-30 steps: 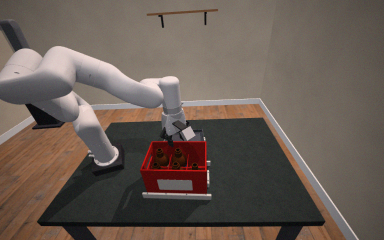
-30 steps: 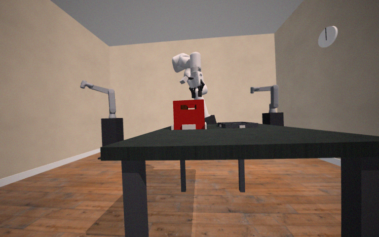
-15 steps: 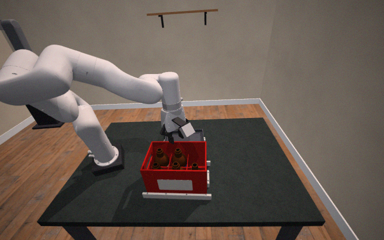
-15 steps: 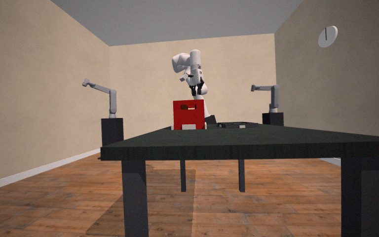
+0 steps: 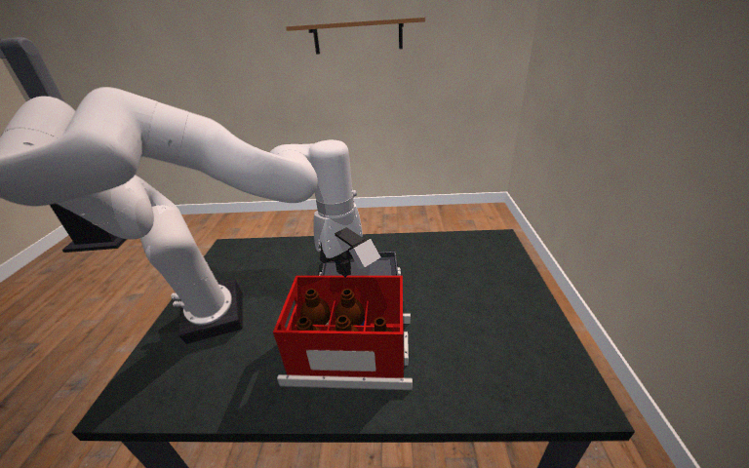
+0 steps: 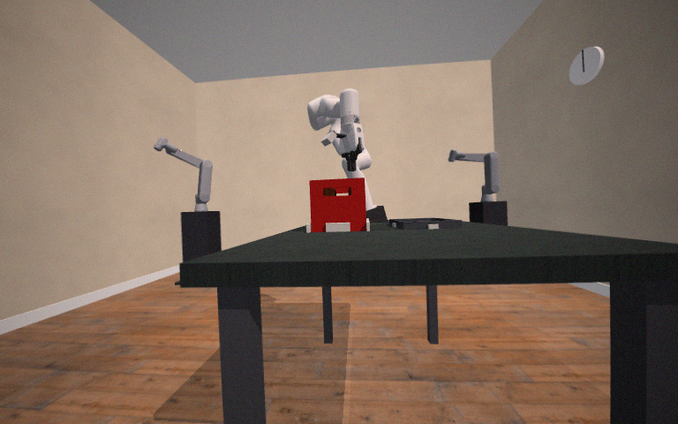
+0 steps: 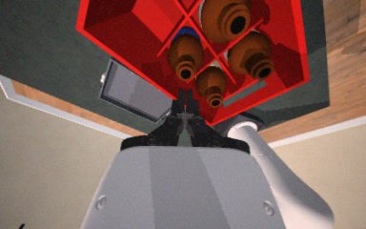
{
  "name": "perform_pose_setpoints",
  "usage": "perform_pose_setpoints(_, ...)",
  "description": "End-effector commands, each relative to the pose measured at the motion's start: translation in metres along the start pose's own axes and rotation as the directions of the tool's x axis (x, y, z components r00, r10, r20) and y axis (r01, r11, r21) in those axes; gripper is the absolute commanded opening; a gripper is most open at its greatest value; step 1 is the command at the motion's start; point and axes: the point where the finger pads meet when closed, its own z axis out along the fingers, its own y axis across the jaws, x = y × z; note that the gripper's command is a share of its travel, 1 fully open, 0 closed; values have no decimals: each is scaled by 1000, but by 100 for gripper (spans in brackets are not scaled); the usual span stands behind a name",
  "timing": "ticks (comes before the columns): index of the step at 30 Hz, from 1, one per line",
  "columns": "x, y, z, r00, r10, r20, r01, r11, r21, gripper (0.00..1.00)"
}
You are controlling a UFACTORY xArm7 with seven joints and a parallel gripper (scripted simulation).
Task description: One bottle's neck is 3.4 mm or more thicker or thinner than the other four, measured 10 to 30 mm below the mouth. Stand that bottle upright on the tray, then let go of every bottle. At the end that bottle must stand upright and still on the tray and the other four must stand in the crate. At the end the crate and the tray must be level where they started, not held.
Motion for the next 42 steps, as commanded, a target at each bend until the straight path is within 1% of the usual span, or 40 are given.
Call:
perform_pose_setpoints(1, 1, -1, -1, 1000, 0, -2, 0, 1000, 3, 0)
perform_pose_setpoints(18, 2, -1, -1, 1000, 0, -1, 0, 1000, 3, 0)
perform_pose_setpoints(19, 9, -2, -1, 1000, 0, 4, 0, 1000, 3, 0)
perform_pose_setpoints(21, 43, -3, 0, 1000, 1, 18, -1, 1000, 4, 0)
perform_pose_setpoints(22, 47, -3, 0, 1000, 1, 19, -1, 1000, 4, 0)
perform_pose_setpoints(24, 63, -2, 1, 1000, 1, 19, -1, 1000, 5, 0)
perform_pose_setpoints(26, 63, -2, 1, 1000, 1, 19, -1, 1000, 5, 0)
perform_pose_setpoints(27, 88, 0, 0, 1000, 1, 15, -2, 1000, 5, 0)
perform_pose_setpoints(31, 118, 4, -1, 1000, 0, 1, 0, 1000, 4, 0)
perform_pose_setpoints(32, 124, 6, -2, 1000, 0, -2, 0, 1000, 4, 0)
perform_pose_setpoints(37, 125, 6, -2, 1000, 0, -3, 0, 1000, 4, 0)
perform_pose_setpoints(38, 125, 6, -2, 1000, 0, -3, 0, 1000, 4, 65)
perform_pose_setpoints(42, 125, 6, -2, 1000, 0, -3, 0, 1000, 4, 65)
